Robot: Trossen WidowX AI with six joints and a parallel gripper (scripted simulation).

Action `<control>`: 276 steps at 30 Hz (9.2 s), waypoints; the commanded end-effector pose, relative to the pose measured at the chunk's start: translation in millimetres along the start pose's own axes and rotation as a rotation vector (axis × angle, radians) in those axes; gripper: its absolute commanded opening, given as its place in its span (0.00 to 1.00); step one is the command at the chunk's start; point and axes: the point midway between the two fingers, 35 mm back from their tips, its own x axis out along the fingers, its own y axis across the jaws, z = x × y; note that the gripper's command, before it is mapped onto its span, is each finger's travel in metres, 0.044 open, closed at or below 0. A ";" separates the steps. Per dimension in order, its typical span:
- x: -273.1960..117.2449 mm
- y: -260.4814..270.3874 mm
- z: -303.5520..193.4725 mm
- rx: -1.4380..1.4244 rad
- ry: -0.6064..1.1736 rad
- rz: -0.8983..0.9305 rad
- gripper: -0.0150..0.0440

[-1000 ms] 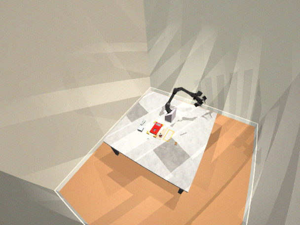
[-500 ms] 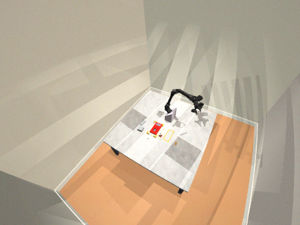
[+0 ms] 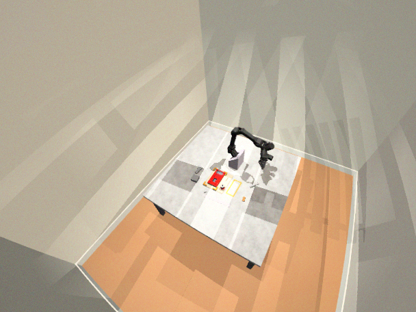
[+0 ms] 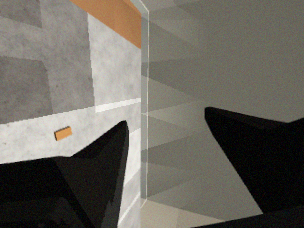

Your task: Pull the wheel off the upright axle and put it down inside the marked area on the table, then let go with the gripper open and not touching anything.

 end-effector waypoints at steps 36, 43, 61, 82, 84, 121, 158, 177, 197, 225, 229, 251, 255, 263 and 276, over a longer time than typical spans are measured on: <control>133.5 180.9 -349.2 1.719 1.107 0.715 0.76; 133.5 180.9 -349.2 1.719 1.107 0.715 0.76; 148.6 200.7 -360.8 1.719 1.107 0.714 0.76; 168.8 243.6 -360.8 1.727 1.107 0.708 0.63; 168.8 243.6 -360.8 1.727 1.107 0.708 0.61; 165.6 235.6 -360.6 1.725 1.107 0.709 0.25; 160.7 224.4 -360.2 1.723 1.107 0.711 0.25; 158.0 218.7 -360.0 1.721 1.108 0.712 0.25; 155.0 212.8 -359.8 1.719 1.108 0.712 0.25; 137.4 183.0 -311.4 1.718 1.094 0.719 0.25; 133.8 183.1 -290.2 1.720 1.094 0.721 0.25; 129.8 204.6 -243.2 1.722 1.102 0.720 0.25; 132.1 208.4 -243.2 1.722 1.102 0.720 0.25; 155.0 252.7 -244.2 1.722 1.102 0.719 0.25; 165.7 283.2 -245.2 1.719 1.106 0.716 0.25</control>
